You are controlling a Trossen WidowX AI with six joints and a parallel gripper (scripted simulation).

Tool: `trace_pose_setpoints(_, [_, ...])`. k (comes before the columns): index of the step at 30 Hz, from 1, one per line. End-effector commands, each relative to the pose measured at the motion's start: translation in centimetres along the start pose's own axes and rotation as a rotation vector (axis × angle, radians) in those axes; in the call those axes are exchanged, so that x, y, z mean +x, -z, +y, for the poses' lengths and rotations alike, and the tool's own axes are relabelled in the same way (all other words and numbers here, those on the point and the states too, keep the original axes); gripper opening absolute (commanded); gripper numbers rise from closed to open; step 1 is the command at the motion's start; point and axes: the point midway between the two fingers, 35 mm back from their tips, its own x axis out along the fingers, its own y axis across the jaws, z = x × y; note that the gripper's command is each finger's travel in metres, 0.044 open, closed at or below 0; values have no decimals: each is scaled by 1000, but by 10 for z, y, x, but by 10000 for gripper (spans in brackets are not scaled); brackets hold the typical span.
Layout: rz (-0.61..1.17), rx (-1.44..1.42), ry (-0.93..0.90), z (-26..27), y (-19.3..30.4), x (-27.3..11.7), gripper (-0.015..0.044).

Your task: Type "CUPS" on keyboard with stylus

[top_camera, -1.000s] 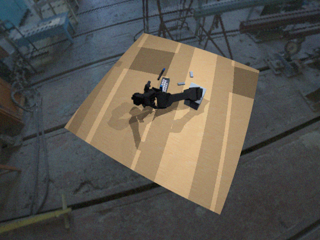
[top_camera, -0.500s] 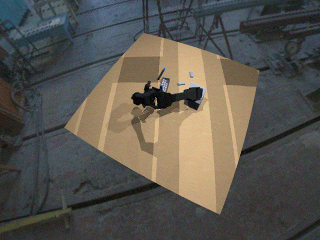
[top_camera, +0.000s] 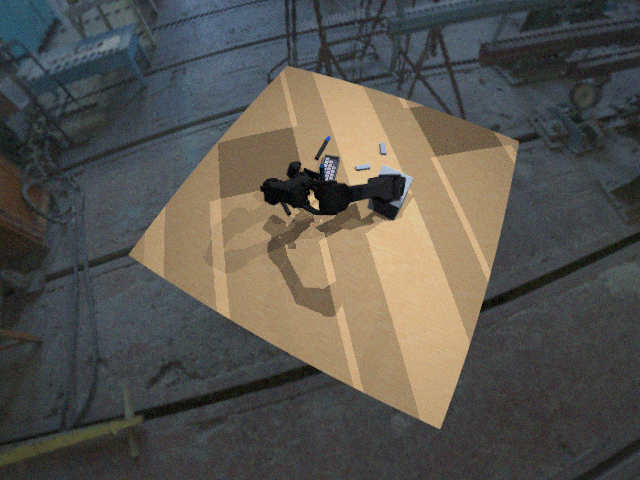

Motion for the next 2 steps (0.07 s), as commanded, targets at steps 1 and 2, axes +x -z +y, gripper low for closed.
trace_pose_setpoints(1, [0,0,0,0,0,0,81])
trace_pose_setpoints(2, [0,0,0,0,0,0,81])
